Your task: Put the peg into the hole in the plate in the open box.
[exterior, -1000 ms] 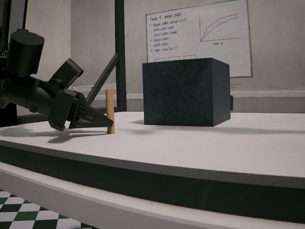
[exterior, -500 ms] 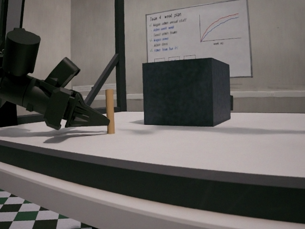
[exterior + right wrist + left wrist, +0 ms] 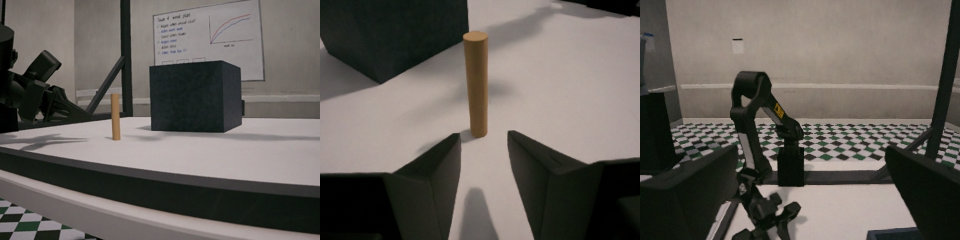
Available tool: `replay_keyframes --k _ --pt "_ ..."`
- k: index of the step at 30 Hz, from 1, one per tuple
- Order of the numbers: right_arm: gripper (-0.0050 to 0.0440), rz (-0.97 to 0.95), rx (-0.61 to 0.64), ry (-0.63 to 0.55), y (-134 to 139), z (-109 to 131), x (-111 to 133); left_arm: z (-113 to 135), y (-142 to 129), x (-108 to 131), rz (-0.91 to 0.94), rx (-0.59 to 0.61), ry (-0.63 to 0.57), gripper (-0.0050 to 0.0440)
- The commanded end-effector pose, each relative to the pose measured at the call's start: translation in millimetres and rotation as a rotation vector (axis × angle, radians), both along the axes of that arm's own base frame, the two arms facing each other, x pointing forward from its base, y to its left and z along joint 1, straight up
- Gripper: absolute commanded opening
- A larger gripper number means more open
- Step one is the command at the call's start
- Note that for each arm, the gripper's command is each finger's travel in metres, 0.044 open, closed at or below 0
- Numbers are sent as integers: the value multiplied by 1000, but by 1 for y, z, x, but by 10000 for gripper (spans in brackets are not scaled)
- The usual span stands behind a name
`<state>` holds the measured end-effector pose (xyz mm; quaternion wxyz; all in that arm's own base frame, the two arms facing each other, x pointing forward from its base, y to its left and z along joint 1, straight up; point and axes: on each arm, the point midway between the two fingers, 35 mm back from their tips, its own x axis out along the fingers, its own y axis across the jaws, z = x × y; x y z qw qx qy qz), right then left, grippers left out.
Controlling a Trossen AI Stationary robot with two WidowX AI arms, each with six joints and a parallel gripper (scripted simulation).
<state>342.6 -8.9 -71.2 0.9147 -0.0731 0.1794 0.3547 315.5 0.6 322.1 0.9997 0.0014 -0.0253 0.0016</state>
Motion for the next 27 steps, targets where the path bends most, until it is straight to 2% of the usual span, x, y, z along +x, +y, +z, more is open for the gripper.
replay_keyframes --k 1,3,4,7,19,20,25,27 --pt "126 10 -13 -17 -3 8 1 9 -2 -1 -7 4 -20 440" --pt "126 13 -11 -14 -14 15 -14 9 -2 -1 -7 4 -20 440" --pt "126 11 -14 -14 -9 10 -5 9 -2 -1 -7 4 -20 440" --pt "126 14 -17 -23 -8 11 -2 9 -2 -1 -7 4 -20 440" --pt "126 11 -11 -8 -8 8 -5 9 -2 -1 -7 4 -20 440" --pt "126 4 -9 -11 -8 15 -5 9 -2 -1 -7 4 -20 440" --pt "126 -2 -8 -15 -9 22 -4 9 -2 -1 -7 4 -20 440" --pt "126 0 -5 -4 -8 15 -6 9 -2 -1 -7 4 -20 440"
